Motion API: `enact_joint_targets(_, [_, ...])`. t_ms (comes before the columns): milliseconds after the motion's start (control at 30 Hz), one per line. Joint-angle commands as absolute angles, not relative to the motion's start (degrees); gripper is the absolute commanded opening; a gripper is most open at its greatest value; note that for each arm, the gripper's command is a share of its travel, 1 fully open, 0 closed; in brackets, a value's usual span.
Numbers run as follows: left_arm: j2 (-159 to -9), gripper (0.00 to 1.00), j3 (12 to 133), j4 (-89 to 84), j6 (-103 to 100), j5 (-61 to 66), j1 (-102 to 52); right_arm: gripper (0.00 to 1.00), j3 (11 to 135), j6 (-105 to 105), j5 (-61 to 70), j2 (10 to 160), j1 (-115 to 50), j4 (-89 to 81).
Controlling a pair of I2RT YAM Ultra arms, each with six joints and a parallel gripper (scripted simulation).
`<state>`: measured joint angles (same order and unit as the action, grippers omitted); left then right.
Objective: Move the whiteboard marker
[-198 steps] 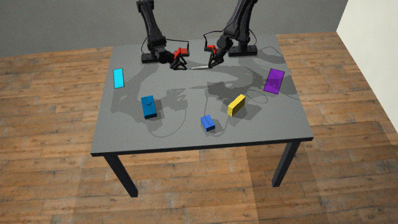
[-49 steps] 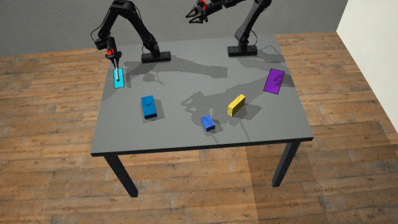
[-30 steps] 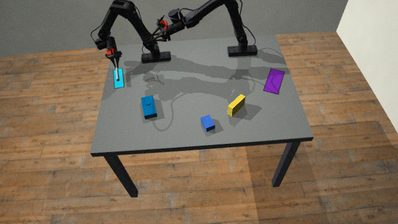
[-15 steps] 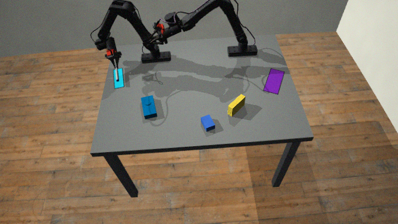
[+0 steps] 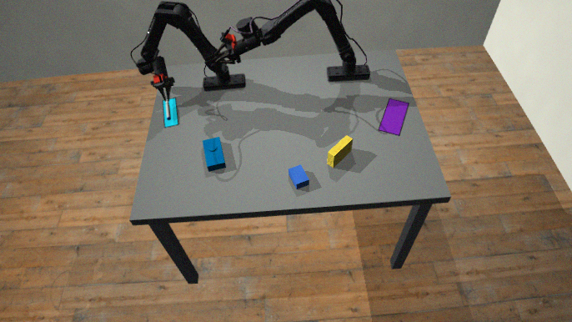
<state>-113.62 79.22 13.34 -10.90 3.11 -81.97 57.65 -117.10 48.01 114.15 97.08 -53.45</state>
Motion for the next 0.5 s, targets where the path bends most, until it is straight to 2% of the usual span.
enact_joint_targets(0, [-112.5,0.45,80.6,13.8,-11.1,2.8,-81.7,0.06,56.6,-117.0,49.4,114.7,97.5,-52.4])
enact_joint_targets(467, [-112.5,0.45,80.6,13.8,-11.1,2.8,-81.7,0.06,55.6,-117.4,49.4,115.3,97.7,-50.8])
